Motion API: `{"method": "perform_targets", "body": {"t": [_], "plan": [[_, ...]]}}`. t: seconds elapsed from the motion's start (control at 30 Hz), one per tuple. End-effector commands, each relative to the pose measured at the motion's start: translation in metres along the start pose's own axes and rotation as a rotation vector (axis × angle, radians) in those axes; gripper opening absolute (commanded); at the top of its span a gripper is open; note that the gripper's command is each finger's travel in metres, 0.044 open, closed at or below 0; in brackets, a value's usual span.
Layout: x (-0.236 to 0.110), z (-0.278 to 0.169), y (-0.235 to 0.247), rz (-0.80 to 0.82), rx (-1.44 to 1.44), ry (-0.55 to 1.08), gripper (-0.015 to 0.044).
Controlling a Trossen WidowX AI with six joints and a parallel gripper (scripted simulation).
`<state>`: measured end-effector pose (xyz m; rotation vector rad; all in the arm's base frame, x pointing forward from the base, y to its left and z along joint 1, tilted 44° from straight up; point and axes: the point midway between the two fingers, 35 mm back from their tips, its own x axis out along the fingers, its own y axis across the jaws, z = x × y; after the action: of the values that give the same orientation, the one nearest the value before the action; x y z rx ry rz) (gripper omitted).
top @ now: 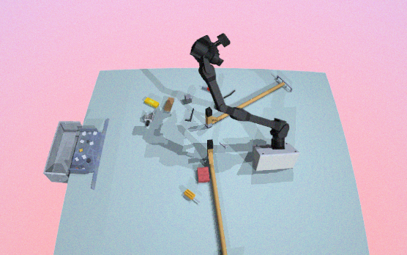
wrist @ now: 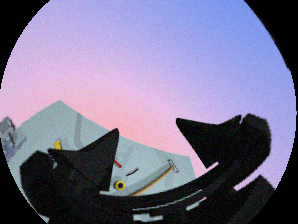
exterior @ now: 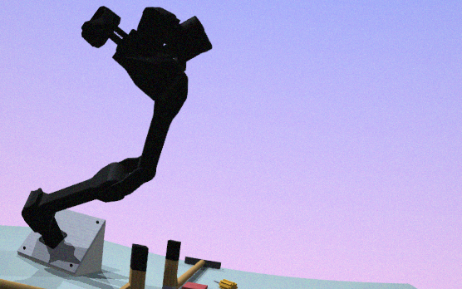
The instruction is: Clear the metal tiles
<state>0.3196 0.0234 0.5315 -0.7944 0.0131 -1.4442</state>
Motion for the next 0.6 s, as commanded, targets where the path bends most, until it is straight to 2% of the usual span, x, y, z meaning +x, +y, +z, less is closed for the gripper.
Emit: {"method": "perform_targets", "body": {"t": [0.0,0.57], "plan": [[0.01,-0.006,0.019,-0.013,-0.047,0.02,0.044],[0.053,-0.043,0.072,-0.073,-0.204,0.113,0.044]]}}
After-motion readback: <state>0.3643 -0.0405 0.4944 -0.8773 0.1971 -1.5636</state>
